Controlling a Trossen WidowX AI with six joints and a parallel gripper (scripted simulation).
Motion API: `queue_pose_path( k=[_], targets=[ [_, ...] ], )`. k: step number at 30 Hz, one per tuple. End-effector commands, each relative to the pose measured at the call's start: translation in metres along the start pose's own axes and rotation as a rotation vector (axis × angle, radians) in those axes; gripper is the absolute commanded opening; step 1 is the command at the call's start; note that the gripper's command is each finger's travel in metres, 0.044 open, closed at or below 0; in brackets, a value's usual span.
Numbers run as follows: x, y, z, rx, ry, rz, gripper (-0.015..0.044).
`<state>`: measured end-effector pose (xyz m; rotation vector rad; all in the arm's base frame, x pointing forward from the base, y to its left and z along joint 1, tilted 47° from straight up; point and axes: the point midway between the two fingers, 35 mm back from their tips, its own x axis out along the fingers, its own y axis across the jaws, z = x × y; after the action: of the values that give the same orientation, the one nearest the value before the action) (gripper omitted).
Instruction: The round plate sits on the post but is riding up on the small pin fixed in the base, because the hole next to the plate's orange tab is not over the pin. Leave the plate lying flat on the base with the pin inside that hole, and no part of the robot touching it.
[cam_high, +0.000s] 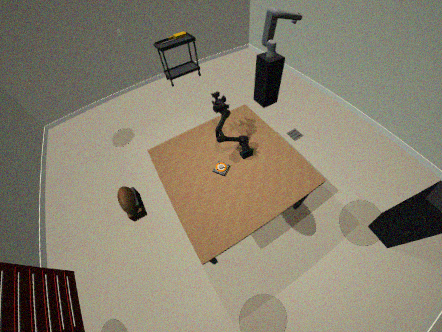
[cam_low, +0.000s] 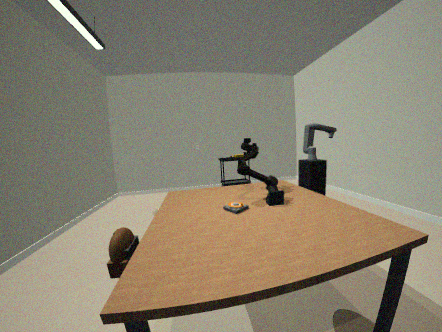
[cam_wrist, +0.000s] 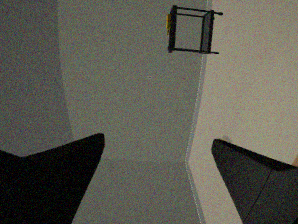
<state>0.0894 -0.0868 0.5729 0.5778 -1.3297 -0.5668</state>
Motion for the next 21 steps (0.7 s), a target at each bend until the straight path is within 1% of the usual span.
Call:
queue_pose_path(
  k=[1, 4, 9, 15, 18, 21],
  targets=[
    [0.0, 0.0, 0.001, 0.011, 0.001, 0.001, 0.0374],
    [-0.003, 0.001, 0.021, 0.138, 0.008, 0.011, 0.0295],
    [0.0, 0.003, 0.052, 0.259, -0.007, 0.041, 0.0164],
    [0.011, -0.019, 0.092, 0.45, -0.038, 0.038, 0.0006],
    [0.016, -0.03, 0.1, 0.49, -0.049, 0.02, 0.0],
    [0.026, -0.055, 0.109, 0.542, -0.065, -0.031, 0.0]
  ],
)
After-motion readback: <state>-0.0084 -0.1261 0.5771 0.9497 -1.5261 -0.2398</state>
